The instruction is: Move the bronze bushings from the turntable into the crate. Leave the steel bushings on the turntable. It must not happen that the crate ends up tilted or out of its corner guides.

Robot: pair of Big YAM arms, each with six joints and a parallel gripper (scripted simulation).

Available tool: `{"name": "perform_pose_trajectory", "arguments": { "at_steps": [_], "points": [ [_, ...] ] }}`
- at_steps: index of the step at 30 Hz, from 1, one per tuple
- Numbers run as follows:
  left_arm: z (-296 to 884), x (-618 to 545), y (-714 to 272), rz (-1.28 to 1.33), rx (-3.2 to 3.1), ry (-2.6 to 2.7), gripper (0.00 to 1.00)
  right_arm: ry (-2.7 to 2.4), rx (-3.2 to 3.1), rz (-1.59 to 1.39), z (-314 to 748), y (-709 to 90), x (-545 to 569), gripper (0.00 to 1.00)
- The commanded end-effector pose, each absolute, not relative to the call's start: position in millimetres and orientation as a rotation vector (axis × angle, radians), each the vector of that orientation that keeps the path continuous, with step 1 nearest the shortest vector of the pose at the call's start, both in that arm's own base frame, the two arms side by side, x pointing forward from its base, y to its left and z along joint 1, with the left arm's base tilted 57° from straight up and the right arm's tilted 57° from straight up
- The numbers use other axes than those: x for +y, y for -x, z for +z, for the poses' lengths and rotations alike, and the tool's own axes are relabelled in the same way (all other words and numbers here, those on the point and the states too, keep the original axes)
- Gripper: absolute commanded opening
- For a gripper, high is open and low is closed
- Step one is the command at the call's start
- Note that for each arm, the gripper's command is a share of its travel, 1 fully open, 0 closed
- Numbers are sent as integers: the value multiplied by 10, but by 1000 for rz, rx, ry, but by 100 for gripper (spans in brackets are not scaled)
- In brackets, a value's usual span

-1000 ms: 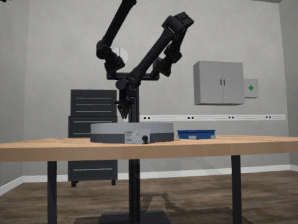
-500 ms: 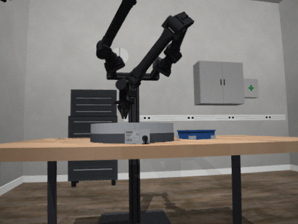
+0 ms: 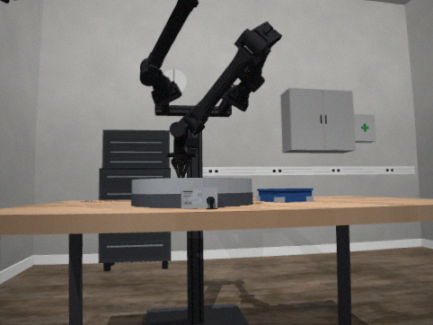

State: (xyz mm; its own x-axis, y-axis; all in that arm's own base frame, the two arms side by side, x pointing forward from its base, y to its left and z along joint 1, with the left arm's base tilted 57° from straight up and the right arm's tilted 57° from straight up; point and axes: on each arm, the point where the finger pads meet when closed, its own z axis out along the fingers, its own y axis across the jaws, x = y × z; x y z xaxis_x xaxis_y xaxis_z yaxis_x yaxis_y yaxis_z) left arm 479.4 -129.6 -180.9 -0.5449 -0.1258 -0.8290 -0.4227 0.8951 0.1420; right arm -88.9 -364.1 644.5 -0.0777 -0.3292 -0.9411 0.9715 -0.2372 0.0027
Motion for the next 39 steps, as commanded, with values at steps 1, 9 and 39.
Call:
{"name": "perform_pose_trajectory", "arguments": {
  "at_steps": [1,9,39],
  "points": [
    [-1900,-1378,-4635,421,2162,329,15,-1055,814,-1589,6745,920,-3483,100],
    [-1897,-1307,-4667,425,2158,355,15,-1055,814,-1589,6745,920,-3483,100],
    [-1904,-1345,-4639,417,2156,357,15,-1055,814,-1589,6745,920,-3483,100]
  ]
}}
